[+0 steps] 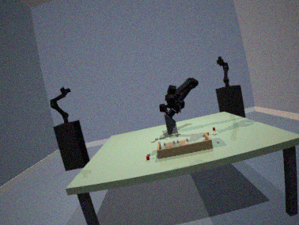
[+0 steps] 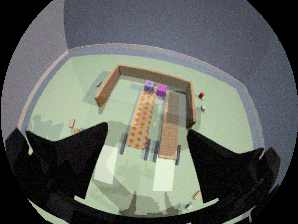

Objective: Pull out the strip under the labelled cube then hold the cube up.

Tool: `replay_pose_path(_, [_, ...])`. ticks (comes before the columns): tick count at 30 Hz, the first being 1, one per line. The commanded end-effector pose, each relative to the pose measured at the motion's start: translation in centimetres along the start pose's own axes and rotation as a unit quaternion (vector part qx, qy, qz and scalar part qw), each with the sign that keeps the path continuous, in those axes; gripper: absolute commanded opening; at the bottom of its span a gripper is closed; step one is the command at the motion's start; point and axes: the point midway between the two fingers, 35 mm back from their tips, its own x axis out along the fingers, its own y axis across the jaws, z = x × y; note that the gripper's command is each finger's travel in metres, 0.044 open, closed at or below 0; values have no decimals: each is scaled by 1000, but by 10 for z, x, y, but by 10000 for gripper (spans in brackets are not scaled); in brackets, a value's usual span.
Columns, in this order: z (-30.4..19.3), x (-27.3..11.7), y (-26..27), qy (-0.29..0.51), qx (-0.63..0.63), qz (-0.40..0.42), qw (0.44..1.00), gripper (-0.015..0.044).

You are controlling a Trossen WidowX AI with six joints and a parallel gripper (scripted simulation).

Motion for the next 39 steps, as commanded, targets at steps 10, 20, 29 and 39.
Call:
replay_pose_path(10, [3,32,-7,83,22,-4,996,243])
replay_pose_path(20, [-12,96,-5,279,52,-12,959,0])
replay_pose_path(29, [-41,130,15,443,66,-9,894,0])
replay_pose_path(39, [-43,129,12,446,66,-9,893,0])
